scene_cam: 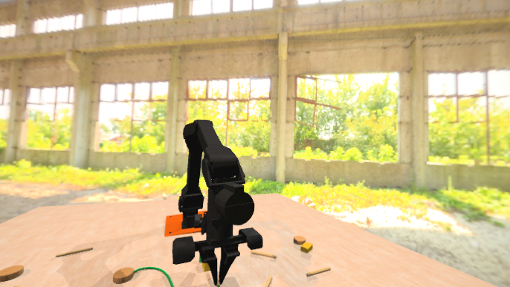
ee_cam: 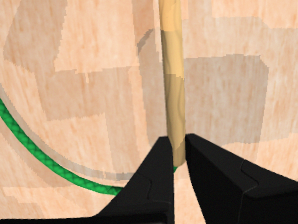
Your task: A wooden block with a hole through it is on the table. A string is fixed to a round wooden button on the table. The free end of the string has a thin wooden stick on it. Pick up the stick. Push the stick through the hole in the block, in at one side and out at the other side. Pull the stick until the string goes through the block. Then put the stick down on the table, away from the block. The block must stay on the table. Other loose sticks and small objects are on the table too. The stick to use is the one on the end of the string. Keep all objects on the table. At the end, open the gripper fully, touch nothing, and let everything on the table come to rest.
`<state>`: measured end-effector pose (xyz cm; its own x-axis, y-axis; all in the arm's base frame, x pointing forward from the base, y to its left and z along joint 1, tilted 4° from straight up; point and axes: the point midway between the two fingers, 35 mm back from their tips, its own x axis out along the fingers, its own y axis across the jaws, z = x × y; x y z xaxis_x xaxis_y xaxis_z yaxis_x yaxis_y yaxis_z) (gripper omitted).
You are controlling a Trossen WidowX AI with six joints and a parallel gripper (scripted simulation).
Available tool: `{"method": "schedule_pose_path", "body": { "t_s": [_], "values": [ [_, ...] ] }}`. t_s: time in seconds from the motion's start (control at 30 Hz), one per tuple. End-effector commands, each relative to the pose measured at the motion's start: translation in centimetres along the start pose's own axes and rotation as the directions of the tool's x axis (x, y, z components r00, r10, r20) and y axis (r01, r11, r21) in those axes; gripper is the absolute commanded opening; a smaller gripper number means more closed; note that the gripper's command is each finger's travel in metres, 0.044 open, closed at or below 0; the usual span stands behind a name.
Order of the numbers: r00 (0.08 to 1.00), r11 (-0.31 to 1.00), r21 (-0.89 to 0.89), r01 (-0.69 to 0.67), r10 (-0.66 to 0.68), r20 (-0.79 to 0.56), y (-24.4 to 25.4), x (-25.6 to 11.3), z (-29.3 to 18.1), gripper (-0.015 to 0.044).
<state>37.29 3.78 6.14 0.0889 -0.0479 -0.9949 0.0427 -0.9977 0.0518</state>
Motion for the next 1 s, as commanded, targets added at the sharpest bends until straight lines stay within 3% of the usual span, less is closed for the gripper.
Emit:
{"method": "schedule_pose_path", "body": {
  "t_s": [0.0, 0.97],
  "values": [
    [1.000, 1.000, -0.013, 0.000, 0.000, -0.002, 0.0, 0.1, 0.4, 0.0000],
    [1.000, 1.000, -0.018, 0.000, 0.000, -0.001, 0.1, 0.0, 4.0, 0.0000]
  ]
}}
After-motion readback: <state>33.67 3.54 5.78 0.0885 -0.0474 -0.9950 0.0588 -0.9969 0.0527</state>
